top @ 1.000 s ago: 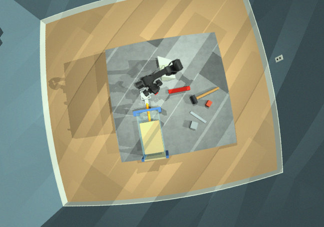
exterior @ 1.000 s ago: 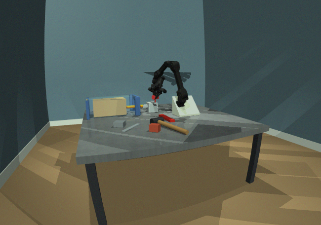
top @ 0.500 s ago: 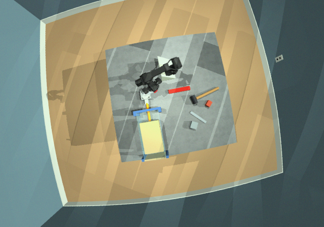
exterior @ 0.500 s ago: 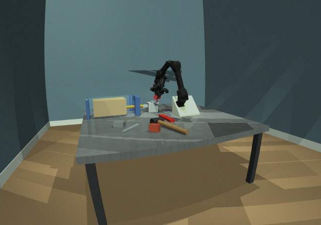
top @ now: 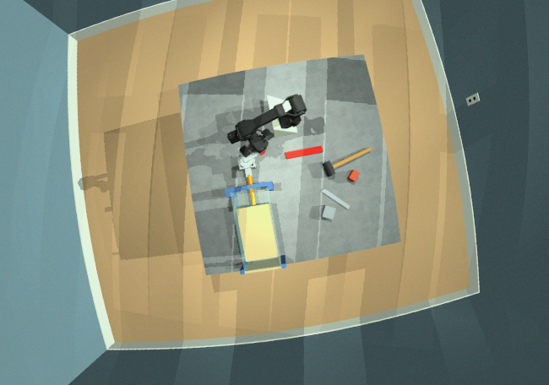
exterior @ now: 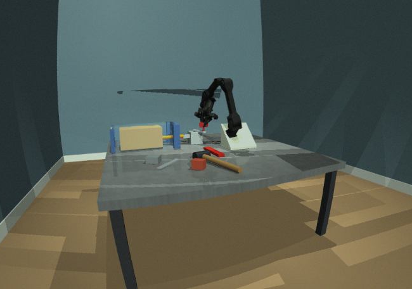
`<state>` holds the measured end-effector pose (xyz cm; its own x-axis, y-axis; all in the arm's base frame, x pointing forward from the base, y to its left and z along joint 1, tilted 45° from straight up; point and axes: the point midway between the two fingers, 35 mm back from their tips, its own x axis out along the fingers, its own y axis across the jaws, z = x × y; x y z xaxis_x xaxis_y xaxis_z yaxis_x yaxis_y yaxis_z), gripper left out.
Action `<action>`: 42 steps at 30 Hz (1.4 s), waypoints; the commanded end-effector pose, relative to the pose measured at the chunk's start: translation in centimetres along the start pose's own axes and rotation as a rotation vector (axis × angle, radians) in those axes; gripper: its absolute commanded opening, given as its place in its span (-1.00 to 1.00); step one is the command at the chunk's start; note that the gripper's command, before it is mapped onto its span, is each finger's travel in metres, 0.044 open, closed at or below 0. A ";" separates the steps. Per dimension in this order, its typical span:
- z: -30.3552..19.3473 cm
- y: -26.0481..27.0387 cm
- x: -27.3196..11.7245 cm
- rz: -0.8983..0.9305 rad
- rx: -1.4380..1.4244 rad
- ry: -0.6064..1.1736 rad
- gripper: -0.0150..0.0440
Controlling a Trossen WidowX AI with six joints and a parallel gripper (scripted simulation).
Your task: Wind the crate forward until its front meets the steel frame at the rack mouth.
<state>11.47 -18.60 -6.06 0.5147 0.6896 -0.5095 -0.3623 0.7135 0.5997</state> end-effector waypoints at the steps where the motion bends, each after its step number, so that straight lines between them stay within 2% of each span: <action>1: -1.6 0.0 -0.2 0.010 0.004 0.039 -0.49; 42: -5.5 -1.3 -2.3 0.008 0.005 0.042 -0.49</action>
<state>7.21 -20.03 -7.95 0.5053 0.6961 -0.5100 -0.3565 0.7067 0.6112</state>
